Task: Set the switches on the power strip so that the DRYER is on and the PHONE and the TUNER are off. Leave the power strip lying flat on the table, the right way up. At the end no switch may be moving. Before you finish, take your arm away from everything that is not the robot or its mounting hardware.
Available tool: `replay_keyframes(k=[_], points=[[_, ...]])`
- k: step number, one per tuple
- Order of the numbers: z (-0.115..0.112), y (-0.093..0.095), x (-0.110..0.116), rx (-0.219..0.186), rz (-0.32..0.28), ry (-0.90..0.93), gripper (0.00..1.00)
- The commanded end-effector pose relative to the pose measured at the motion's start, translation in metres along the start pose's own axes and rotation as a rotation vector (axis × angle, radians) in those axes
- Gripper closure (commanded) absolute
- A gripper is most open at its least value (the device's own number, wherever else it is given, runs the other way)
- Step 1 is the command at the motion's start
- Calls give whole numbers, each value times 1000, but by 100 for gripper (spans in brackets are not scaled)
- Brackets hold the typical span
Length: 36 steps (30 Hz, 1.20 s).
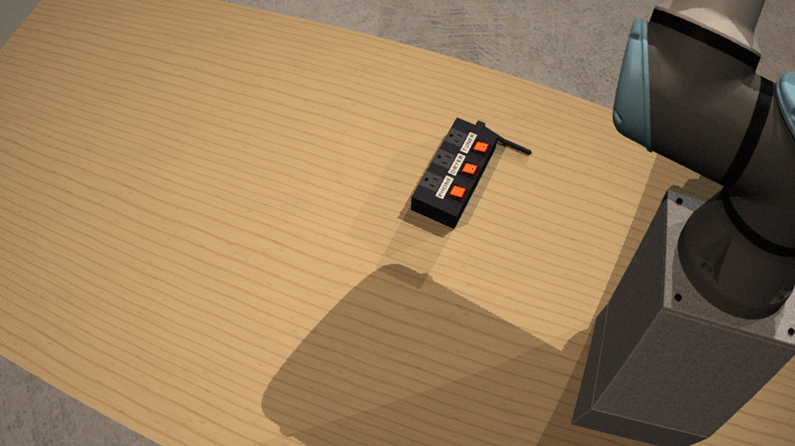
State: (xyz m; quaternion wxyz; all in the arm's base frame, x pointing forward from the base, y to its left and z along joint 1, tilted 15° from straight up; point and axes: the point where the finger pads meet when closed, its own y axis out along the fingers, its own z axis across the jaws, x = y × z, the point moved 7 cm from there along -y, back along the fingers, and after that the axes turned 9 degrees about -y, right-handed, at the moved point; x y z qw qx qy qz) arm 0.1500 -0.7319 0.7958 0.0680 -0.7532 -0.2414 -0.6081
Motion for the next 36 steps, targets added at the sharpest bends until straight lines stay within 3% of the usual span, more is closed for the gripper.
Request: replay_keyframes(k=[1,17,18,36], points=[[0,-1,1,0,-2,-1,0],[0,-1,1,0,-2,-1,0],[0,-1,1,0,-2,-1,100],[0,-1,1,0,-2,-1,100]])
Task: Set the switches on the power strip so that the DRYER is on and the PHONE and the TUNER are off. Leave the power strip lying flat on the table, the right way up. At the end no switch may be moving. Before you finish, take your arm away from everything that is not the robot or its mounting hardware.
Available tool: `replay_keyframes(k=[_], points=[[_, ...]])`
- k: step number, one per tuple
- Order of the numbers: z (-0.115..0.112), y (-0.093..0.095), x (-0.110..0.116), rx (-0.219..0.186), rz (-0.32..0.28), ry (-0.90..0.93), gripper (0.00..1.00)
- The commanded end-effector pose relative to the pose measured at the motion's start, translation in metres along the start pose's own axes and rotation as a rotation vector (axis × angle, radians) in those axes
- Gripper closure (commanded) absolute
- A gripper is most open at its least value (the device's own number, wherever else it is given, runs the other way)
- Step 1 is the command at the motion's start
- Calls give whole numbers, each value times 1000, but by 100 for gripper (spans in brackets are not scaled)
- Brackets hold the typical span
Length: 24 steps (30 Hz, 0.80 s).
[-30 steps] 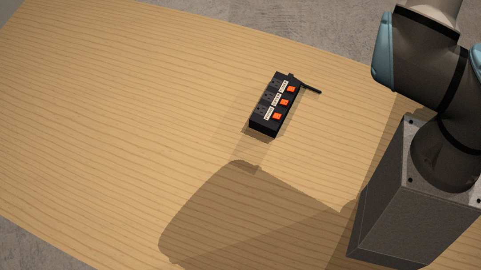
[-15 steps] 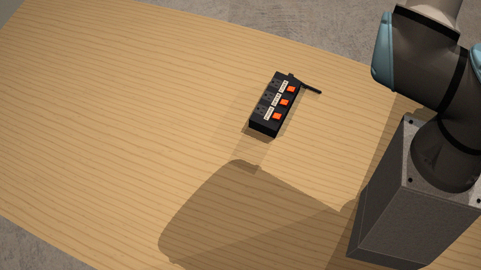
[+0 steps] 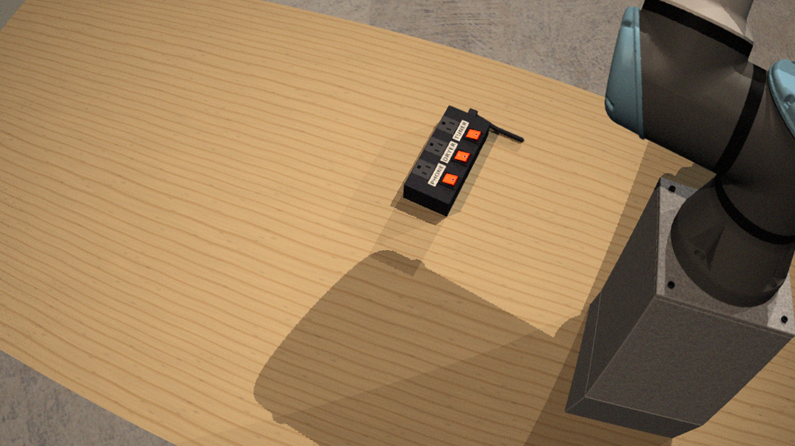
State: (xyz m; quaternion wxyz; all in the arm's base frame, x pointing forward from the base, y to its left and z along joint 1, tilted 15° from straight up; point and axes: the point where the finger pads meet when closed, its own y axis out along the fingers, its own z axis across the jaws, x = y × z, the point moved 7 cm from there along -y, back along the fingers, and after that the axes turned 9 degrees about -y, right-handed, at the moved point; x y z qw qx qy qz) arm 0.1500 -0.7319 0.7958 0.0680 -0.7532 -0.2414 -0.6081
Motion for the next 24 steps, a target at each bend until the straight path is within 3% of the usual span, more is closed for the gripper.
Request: replay_keyframes(k=[1,16,24], points=[[0,-1,1,0,-2,-1,100],[1,0,0,0,1,7,100],[11,7,-16,3,25,71,100]])
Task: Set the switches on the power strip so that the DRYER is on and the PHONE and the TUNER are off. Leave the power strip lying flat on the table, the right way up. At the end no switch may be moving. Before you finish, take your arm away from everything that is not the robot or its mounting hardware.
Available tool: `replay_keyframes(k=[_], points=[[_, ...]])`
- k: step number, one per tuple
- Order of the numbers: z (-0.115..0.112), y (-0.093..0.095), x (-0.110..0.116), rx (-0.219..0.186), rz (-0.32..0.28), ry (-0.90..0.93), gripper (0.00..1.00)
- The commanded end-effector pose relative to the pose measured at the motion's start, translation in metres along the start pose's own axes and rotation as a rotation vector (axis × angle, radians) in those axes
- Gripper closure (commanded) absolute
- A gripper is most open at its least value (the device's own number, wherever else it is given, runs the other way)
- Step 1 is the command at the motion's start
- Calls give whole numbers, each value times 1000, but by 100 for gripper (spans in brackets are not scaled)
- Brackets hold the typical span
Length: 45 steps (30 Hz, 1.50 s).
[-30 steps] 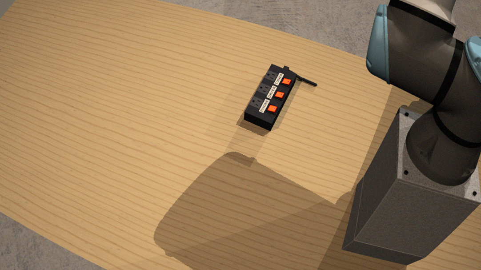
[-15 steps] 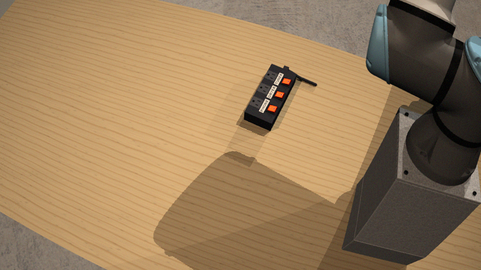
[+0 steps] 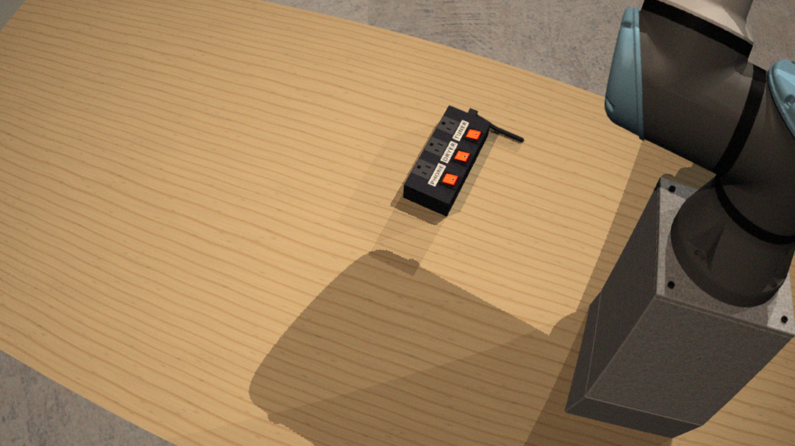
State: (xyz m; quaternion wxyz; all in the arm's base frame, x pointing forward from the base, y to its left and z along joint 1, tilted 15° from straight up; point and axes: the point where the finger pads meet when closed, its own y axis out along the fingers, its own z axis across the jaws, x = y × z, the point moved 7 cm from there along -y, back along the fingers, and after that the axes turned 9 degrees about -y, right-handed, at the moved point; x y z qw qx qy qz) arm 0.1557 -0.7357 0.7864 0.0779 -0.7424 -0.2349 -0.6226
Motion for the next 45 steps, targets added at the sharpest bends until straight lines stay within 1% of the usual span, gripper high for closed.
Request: replay_keyframes(k=[1,6,8,10,14,17,23,25,29,32,33,37,38,40,42,45], points=[[7,4,-10,2,16,45,100],[21,13,-33,4,53,139,100],[21,13,-33,4,53,139,100],[30,18,-46,4,73,187,100],[50,27,-75,2,122,301,100],[70,34,-101,-3,169,402,100],[123,43,-165,-28,286,630,100],[123,43,-165,-28,286,630,100],[167,44,-213,-63,382,796,100],[204,39,-252,-102,462,921,100],[204,39,-252,-102,462,921,100],[259,26,-305,-173,575,1083,100],[259,26,-305,-173,575,1083,100],[287,15,-332,-218,634,1160,100],[287,15,-332,-218,634,1160,100],[330,-6,-372,-298,721,1266,100]])
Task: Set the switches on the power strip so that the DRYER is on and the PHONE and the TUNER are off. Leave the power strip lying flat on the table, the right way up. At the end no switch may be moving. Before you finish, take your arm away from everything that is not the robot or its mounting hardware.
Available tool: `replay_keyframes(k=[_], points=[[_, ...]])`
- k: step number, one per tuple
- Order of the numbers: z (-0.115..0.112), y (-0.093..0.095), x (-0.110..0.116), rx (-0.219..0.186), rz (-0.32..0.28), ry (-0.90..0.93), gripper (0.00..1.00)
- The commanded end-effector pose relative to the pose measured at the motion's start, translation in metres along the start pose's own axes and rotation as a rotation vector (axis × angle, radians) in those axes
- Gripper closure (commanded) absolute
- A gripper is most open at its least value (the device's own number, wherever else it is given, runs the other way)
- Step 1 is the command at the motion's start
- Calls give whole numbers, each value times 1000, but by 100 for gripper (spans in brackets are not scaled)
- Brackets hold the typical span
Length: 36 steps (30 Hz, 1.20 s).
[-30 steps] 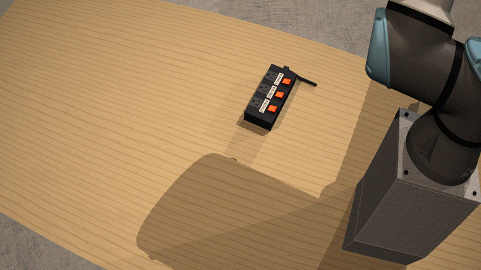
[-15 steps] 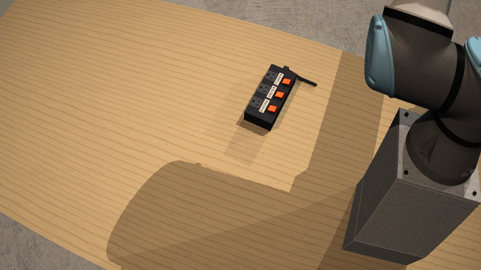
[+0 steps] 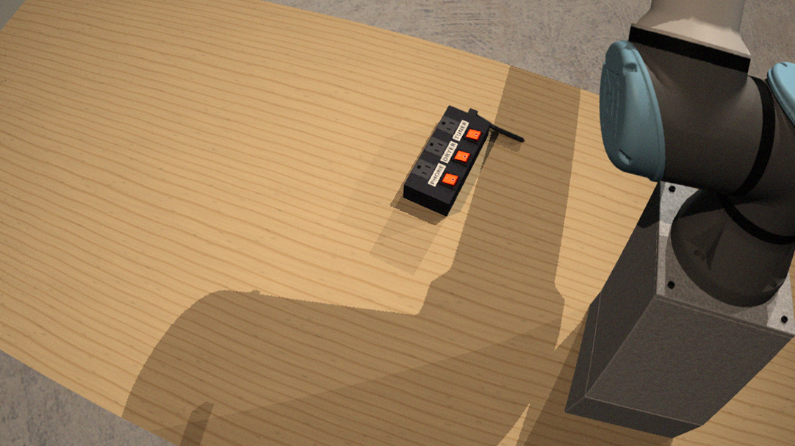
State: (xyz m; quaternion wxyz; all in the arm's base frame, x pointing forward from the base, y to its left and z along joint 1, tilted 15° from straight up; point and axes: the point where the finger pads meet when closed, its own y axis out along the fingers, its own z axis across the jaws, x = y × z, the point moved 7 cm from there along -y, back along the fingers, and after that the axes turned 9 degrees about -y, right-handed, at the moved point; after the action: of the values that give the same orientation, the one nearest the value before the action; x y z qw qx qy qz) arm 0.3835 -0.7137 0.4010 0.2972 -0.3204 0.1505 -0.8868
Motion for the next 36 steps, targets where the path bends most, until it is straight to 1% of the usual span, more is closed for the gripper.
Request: replay_keyframes(k=[1,2,5,6,9,10,12,14,18,19,22,23,27,28,29,31,36], points=[[-30,13,-67,-88,56,154,100],[-30,13,-67,-88,56,154,100],[-58,19,-124,-178,94,271,100],[-58,19,-124,-178,94,271,100],[-87,20,-181,-275,119,378,100],[-87,20,-181,-275,119,378,100],[-108,16,-218,-342,128,444,100],[-108,16,-218,-342,128,444,100],[-152,2,-286,-476,125,559,100],[-152,2,-286,-476,125,559,100],[-186,-14,-332,-574,106,632,100],[-186,-14,-332,-574,106,632,100],[-230,-42,-385,-694,63,708,100],[-230,-42,-385,-694,63,708,100],[-241,-50,-397,-721,49,724,100],[-241,-50,-397,-721,49,724,100],[-292,-91,-445,-842,-30,787,100]])
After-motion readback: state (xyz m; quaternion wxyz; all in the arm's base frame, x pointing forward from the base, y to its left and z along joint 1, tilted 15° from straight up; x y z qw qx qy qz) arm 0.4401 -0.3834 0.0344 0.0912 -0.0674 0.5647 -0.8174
